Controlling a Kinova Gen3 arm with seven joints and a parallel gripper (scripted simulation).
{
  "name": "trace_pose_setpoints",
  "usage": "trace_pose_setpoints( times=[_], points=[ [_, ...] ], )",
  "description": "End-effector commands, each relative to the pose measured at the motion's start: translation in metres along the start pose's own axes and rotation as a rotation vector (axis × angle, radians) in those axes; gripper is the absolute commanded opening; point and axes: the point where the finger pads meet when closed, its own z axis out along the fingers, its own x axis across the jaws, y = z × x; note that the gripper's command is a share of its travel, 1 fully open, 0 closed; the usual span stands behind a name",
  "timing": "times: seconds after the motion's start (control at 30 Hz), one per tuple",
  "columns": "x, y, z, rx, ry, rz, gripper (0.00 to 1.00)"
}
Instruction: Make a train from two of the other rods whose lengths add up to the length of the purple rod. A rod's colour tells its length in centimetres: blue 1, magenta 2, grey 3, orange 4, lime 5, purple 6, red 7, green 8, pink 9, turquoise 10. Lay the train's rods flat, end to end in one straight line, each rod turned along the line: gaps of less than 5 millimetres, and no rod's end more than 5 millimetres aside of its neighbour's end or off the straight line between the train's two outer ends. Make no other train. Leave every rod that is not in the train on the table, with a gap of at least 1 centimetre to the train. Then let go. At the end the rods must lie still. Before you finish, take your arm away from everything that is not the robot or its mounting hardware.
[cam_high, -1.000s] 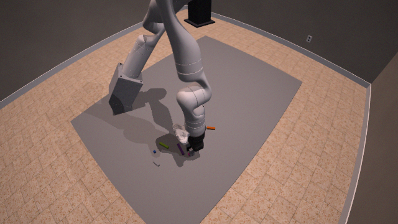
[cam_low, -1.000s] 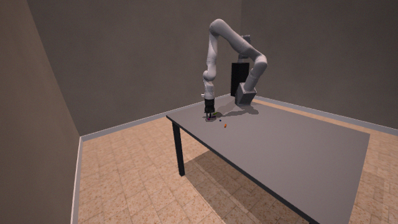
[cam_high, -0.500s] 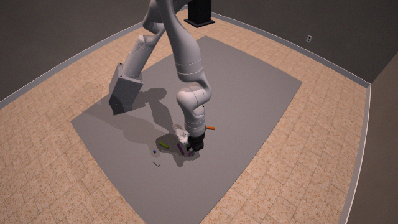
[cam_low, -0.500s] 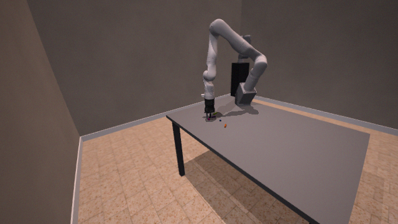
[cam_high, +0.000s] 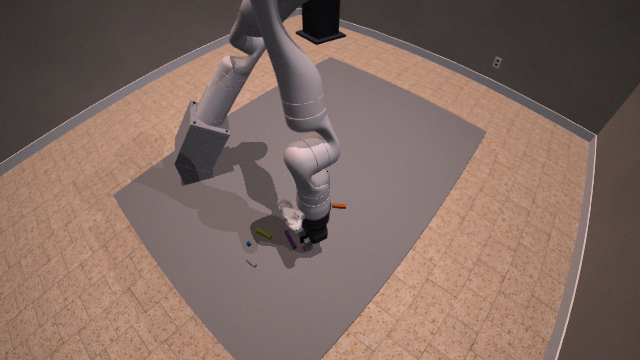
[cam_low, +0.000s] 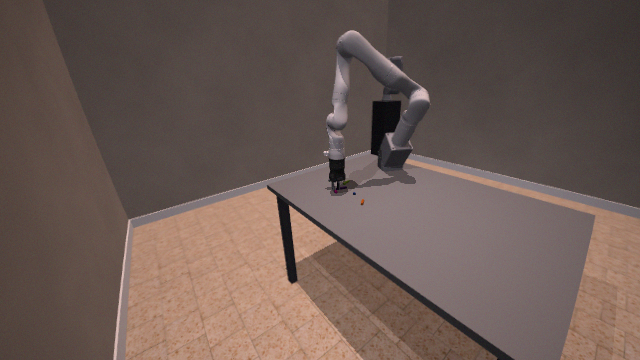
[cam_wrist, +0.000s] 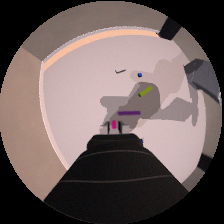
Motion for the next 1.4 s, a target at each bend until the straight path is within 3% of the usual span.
trace_pose_setpoints(
  times=[0.0, 1.37],
  points=[
    [-0.001, 0.0, -0.001, 0.0, -0.002, 0.0, 0.54],
    [-0.001, 0.0, 0.016, 0.0, -0.002, 0.0, 0.54]
  ],
)
